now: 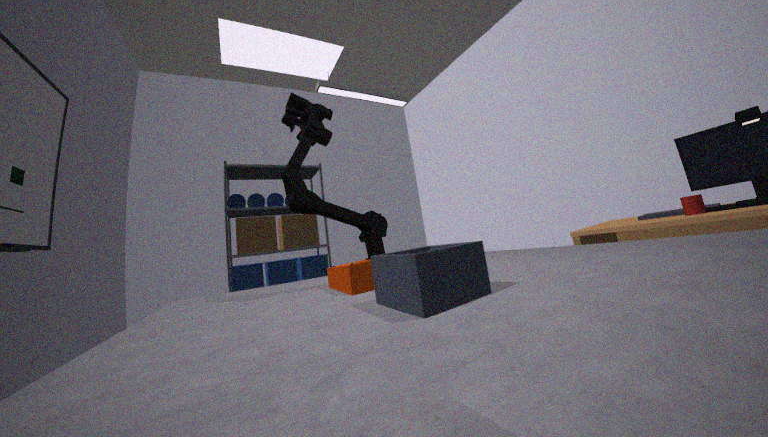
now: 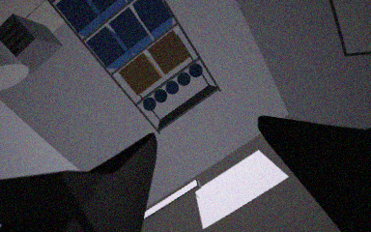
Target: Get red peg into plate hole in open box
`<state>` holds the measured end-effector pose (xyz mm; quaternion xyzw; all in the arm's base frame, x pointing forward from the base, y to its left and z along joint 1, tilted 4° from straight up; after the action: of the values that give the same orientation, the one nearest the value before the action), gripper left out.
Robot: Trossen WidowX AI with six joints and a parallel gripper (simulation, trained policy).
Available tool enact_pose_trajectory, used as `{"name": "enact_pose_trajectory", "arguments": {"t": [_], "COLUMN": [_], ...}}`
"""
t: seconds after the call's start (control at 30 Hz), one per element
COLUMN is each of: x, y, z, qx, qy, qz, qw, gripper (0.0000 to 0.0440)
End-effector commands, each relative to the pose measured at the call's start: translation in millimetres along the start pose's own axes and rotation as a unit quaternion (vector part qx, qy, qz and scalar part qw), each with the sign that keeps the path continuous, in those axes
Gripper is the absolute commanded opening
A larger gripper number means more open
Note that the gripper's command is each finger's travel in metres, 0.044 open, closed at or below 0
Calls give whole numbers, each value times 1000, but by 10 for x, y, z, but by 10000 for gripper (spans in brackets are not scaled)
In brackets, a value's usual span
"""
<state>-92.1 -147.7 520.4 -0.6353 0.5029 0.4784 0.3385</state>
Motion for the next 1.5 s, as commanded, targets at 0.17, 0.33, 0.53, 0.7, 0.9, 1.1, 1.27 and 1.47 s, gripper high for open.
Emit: {"name": "enact_pose_trajectory", "arguments": {"t": [0.17,0.33,0.53,0.7,0.9,1.1,1.27,1.47], "x": [-140,-249,-366,-447,-522,-569,-583,-566], "y": [33,40,17,-28,-114,-235,-361,-536], "z": [227,454,742,991,1300,1612,1871,2175], "qx": [22,39,58,72,85,96,101,103], "qy": [86,159,243,308,382,448,497,550], "qz": [54,97,151,198,257,317,368,427], "qw": [995,982,957,928,884,831,780,711], "gripper": [440,440,440,440,440,440,440,440]}}
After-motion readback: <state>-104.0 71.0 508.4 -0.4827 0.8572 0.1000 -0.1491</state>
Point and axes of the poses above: the point midway between the two fingers, 35 mm back from their tips, its own y axis out along the fingers, its own z axis across the jaws, x = y × z, the point moved 2 cm from there along -y, back along the fingers, and after that the axes turned 11 degrees about -y, right-handed, at the moved point
